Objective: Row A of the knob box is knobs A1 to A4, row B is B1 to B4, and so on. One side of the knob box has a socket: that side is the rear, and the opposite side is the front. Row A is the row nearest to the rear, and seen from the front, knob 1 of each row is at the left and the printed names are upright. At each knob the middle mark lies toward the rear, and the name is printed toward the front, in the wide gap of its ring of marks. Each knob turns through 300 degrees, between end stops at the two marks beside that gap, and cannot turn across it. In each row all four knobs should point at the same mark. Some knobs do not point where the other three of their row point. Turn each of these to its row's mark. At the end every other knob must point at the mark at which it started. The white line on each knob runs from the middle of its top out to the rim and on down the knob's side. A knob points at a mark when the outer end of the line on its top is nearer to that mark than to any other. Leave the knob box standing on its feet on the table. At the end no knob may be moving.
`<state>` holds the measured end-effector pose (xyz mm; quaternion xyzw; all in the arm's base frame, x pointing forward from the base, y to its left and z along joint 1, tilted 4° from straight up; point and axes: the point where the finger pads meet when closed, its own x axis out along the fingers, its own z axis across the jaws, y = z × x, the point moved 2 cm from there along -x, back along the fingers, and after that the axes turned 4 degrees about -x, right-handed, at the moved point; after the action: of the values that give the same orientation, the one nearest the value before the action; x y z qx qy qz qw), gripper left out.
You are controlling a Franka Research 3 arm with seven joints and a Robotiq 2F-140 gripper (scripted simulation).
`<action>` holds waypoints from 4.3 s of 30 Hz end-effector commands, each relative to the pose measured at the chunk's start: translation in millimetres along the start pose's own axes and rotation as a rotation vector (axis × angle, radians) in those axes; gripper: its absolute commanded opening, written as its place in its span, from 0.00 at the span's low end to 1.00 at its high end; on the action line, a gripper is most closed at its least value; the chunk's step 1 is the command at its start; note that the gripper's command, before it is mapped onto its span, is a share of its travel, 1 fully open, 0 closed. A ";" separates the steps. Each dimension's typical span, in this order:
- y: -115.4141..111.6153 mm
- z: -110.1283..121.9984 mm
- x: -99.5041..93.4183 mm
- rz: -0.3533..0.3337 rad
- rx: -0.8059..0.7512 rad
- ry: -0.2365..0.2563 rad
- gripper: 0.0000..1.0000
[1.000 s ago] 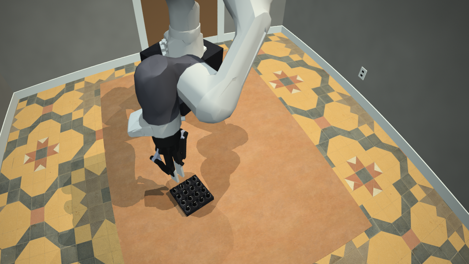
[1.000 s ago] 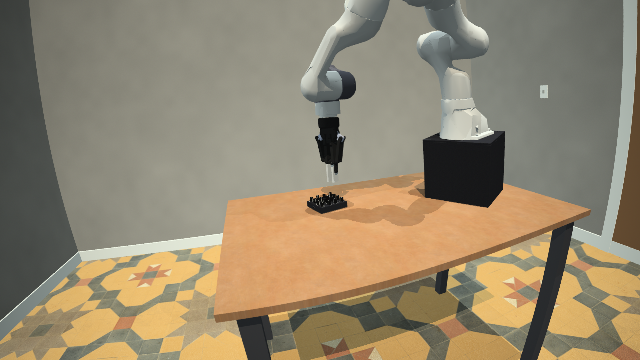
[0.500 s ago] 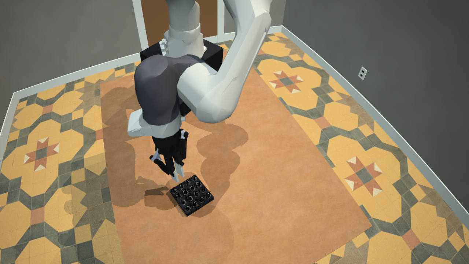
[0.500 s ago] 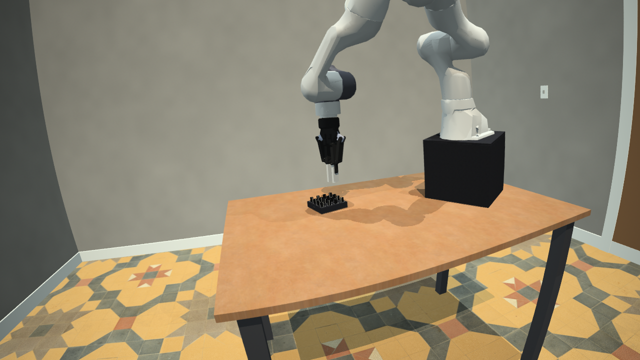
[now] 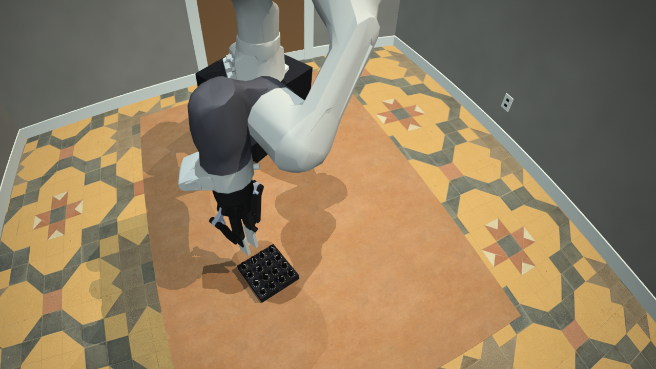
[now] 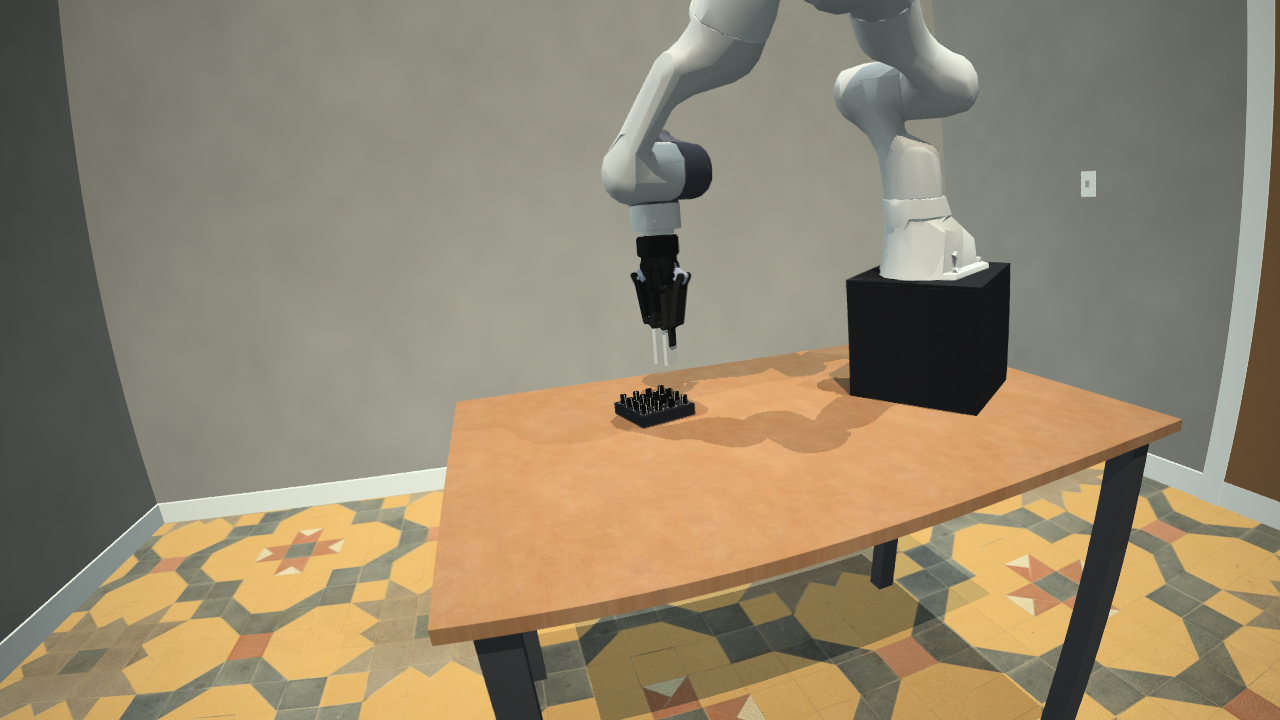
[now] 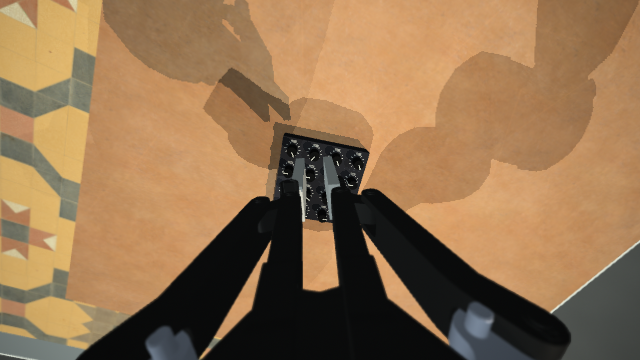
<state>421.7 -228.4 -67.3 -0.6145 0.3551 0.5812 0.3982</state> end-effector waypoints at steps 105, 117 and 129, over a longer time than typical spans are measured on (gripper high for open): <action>-0.2 -0.2 43.1 0.002 0.002 -0.002 0.12; -0.2 -0.2 43.1 0.002 0.002 -0.002 0.12; -0.2 -0.2 43.1 0.002 0.002 -0.002 0.12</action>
<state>425.3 -226.4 -109.6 -0.6123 0.3559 0.5824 0.3991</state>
